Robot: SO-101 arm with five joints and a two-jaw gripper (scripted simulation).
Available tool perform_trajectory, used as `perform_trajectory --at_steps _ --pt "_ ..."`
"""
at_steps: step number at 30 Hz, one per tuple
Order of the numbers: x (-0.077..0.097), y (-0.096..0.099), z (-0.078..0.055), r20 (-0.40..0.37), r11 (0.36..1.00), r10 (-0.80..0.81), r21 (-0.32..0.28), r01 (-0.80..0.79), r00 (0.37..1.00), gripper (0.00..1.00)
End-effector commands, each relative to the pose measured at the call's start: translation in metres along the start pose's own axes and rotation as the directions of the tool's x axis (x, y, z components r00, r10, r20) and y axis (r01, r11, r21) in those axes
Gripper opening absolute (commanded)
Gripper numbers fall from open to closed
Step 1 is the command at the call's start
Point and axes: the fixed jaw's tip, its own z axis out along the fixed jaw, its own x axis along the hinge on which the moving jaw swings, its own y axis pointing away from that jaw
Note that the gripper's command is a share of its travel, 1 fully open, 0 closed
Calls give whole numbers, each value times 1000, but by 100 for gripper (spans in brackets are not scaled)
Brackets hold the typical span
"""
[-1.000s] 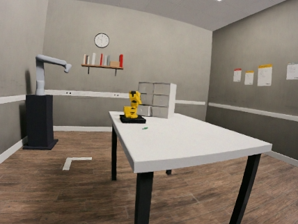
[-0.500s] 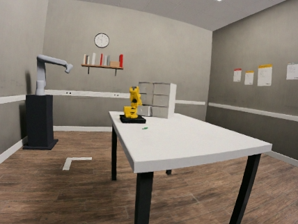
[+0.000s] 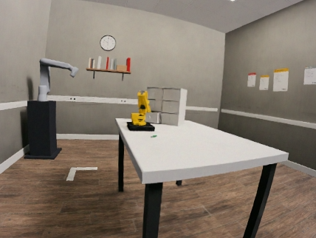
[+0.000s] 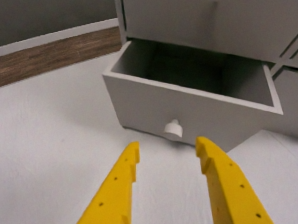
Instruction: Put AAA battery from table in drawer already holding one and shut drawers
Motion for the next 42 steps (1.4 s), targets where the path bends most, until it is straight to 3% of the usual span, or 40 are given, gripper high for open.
perform_trajectory --at_steps 1,15,18,34,42 --pt "-1 -2 2 10 1000 -7 8 7 1000 21" --pt "11 -2 11 55 1000 -7 8 7 998 21" --pt "16 -2 11 26 1000 -7 8 7 1000 21" --pt "16 -2 11 26 1000 -7 8 7 1000 21" --pt "24 -2 11 52 1000 -7 8 7 999 21"
